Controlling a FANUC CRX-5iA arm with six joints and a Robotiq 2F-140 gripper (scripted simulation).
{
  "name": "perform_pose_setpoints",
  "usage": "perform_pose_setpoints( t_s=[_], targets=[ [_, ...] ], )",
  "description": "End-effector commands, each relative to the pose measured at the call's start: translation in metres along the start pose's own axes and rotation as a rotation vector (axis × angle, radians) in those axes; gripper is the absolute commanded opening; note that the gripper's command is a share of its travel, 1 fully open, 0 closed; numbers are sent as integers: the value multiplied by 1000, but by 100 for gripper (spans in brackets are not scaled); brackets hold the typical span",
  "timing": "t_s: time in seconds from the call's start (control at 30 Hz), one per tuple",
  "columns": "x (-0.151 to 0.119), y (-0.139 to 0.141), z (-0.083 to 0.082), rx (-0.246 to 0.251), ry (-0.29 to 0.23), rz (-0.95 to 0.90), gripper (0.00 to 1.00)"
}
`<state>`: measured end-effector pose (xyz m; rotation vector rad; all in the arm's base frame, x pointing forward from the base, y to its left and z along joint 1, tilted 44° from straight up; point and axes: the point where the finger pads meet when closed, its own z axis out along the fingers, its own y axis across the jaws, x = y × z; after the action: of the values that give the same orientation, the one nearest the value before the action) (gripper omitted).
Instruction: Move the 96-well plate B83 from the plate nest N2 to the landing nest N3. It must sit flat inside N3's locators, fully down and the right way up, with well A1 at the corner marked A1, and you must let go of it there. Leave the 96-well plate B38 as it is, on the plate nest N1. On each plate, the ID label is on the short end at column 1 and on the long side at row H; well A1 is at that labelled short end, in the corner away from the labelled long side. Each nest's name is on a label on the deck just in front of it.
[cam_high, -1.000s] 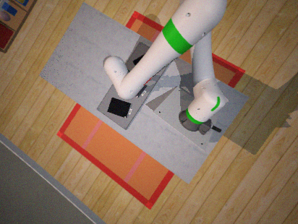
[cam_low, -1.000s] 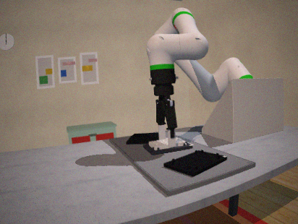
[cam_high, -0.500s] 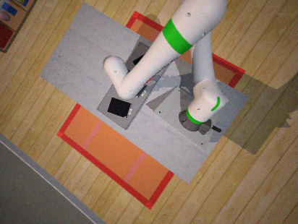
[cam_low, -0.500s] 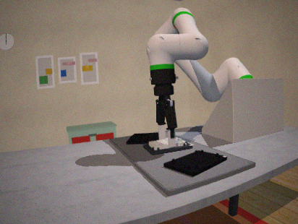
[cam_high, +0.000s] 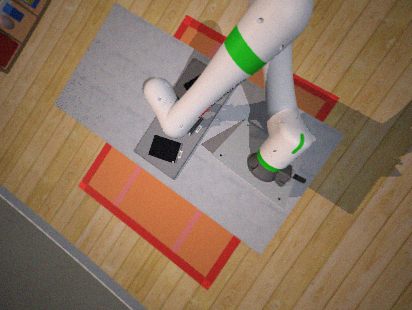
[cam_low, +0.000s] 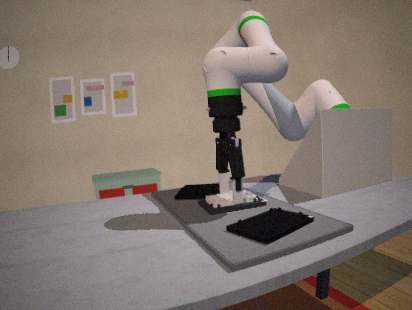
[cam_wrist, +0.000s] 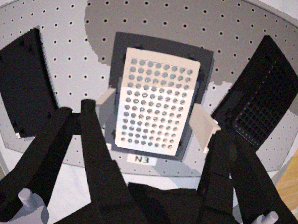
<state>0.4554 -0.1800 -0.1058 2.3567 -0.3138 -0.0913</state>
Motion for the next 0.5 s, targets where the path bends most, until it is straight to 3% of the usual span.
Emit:
perform_pose_setpoints(
  t_s=[0.0, 0.47],
  targets=[
    [0, 0, 0, 0, 0, 0, 66],
    [0, 0, -4, 0, 0, 0, 66]
  ],
)
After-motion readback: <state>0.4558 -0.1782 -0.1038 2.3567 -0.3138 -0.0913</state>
